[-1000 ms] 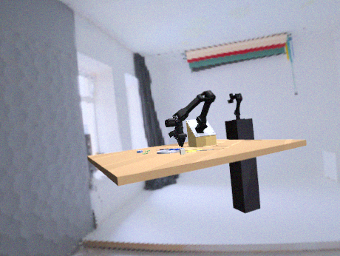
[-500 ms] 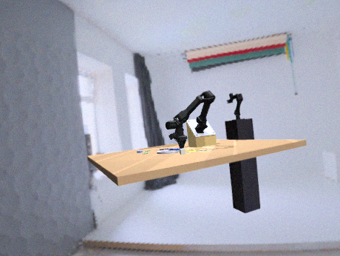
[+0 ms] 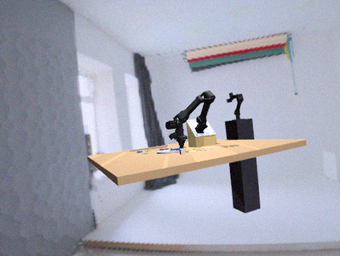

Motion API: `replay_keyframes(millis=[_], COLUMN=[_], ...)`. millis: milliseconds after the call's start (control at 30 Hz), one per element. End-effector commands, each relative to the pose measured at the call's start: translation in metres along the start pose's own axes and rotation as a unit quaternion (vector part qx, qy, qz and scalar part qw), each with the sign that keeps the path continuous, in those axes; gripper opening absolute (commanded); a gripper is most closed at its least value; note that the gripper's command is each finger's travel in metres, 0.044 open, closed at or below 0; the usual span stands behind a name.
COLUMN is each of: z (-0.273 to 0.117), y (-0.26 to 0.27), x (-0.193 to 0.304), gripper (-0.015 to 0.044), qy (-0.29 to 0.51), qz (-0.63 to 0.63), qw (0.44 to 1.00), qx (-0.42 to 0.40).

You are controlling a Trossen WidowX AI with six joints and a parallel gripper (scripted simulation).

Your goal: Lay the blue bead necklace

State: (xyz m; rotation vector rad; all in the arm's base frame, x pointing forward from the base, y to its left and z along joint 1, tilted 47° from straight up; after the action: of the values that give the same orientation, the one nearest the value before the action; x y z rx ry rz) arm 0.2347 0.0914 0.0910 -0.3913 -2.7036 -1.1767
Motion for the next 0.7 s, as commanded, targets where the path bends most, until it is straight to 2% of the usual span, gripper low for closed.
replay_keyframes(millis=[0,100,667], z=[-0.0001,-0.0001,-0.0021], y=[0.0001,0.0001,0.0000], x=[-0.0002,-0.0002,-0.0003], gripper=[0.0020,0.0000,0.0000], qy=[-0.001,-0.001,-0.001], qz=[-0.001,-0.001,-0.001], qw=[1.000,1.000,1.000], qx=[0.001,0.001,0.001])
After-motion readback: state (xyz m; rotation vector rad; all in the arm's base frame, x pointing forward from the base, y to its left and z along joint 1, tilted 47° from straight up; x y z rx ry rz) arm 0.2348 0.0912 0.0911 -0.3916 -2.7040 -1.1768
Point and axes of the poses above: the point midway between the two fingers, 35 mm back from their tips, its own z axis out along the fingers, its own y axis across the jaws, x = y × z, the point moved 9 cm from there along -z, back along the fingers, and after that the axes turned 8 degrees about z, right-handed, at the moved point
